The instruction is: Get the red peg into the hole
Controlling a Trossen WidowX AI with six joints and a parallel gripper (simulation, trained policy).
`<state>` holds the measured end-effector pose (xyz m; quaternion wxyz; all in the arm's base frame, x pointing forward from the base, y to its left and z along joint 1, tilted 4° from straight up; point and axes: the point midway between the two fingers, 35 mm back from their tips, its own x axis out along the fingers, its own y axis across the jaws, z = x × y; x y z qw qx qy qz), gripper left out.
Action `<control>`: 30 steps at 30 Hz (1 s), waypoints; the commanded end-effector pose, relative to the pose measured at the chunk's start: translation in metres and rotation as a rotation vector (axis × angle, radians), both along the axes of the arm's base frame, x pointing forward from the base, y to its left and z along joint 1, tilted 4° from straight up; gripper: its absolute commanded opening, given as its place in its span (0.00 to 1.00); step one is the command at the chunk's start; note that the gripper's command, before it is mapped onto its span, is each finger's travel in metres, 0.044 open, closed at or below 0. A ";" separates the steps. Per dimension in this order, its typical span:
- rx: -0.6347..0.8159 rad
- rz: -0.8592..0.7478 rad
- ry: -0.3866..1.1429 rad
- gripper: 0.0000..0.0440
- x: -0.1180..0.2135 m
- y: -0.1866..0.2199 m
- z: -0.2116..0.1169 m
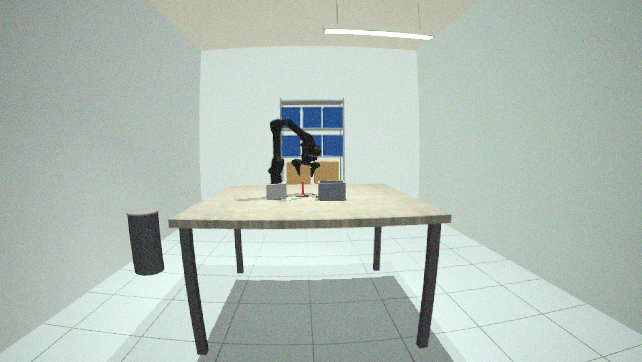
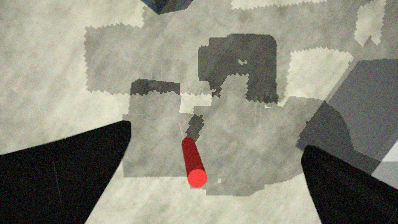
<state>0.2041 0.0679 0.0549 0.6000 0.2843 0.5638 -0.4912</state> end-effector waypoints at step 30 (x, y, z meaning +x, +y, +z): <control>0.131 0.133 -0.021 0.20 -0.014 0.028 -0.091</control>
